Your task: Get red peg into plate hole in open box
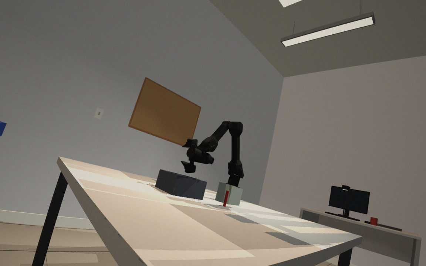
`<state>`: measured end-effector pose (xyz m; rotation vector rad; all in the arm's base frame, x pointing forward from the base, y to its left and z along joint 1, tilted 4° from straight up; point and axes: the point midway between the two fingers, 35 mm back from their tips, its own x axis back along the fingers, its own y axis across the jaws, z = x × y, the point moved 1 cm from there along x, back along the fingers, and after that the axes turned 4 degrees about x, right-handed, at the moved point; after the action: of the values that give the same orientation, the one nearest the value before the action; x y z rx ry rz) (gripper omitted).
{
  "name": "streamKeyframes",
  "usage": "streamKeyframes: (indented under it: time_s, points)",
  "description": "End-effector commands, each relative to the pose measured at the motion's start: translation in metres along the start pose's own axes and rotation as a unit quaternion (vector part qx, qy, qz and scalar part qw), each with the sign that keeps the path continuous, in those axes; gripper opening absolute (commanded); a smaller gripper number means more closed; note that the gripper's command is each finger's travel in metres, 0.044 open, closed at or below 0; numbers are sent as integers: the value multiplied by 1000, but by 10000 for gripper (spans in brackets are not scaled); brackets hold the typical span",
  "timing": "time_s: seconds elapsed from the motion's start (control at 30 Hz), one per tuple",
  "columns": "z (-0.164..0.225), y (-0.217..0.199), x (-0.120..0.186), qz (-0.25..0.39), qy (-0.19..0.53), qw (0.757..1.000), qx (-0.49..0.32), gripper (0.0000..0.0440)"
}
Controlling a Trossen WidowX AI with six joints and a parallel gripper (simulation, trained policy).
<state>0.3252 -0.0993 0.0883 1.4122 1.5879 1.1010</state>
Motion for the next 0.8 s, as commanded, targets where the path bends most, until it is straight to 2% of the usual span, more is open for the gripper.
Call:
streamKeyframes:
  time_s: [0.0, 0.1, 0.37, 0.57, 0.77]
  points:
    - [1, -1, 1, 7, 5, 1000, 15, 412]
    - [3, 0, 5, 27, 21, 998, 61, 440]
    - [10, 6, 24, 72, 79, 978, 179, 440]
    - [13, 11, 44, 98, 136, 951, 260, 440]
    - [12, 11, 69, 116, 194, 914, 337, 440]
